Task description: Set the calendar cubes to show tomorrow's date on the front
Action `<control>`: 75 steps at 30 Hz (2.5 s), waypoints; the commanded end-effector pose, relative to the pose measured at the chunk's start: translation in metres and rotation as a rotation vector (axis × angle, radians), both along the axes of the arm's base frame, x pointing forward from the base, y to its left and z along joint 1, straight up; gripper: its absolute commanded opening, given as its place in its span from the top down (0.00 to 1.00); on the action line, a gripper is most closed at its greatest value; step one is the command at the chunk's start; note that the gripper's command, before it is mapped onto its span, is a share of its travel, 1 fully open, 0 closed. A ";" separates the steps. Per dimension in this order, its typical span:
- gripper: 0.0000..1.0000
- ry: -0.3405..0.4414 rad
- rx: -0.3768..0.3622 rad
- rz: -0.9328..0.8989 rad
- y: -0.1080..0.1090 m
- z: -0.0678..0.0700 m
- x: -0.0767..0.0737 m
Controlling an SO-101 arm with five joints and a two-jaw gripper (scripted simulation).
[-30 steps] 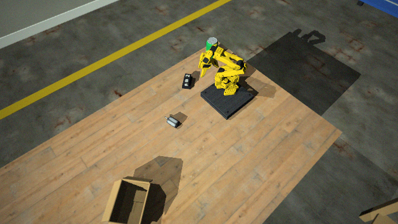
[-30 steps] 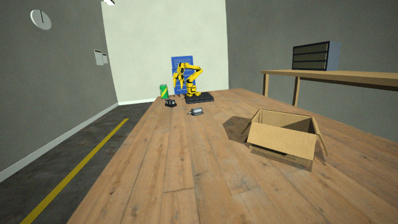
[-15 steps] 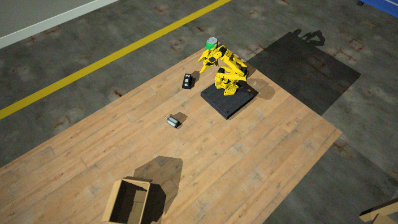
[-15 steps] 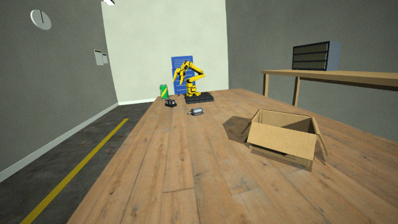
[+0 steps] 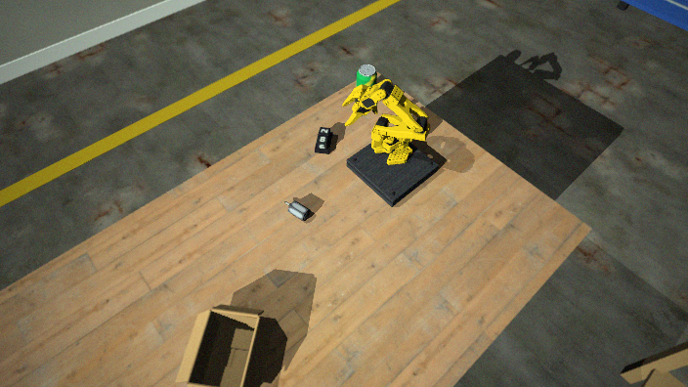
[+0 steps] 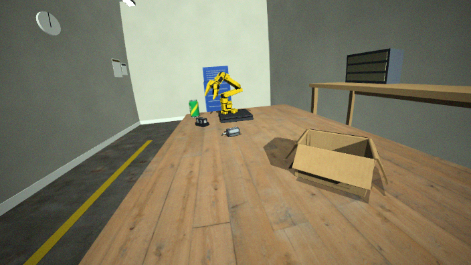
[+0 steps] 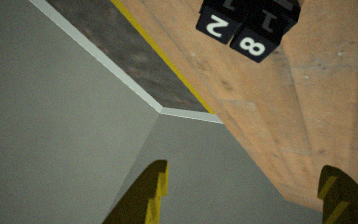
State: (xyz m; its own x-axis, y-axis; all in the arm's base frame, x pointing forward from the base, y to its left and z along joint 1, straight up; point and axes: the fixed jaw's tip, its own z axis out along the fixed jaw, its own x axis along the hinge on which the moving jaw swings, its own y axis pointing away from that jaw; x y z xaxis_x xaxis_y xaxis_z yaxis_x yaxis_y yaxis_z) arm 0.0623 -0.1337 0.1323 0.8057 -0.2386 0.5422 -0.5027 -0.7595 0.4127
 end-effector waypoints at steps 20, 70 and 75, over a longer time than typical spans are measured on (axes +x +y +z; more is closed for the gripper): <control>0.65 -0.151 0.146 -0.242 -0.005 -0.003 -0.001; 0.65 -0.849 0.635 -1.472 -0.041 -0.014 0.019; 0.65 -0.875 0.648 -1.526 -0.043 -0.016 0.020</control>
State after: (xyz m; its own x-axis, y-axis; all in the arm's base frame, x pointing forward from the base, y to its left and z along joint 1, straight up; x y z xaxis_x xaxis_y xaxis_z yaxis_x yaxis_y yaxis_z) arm 0.0831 -0.1724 0.1154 -0.6571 -0.7306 0.1856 -0.7250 0.5451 -0.4211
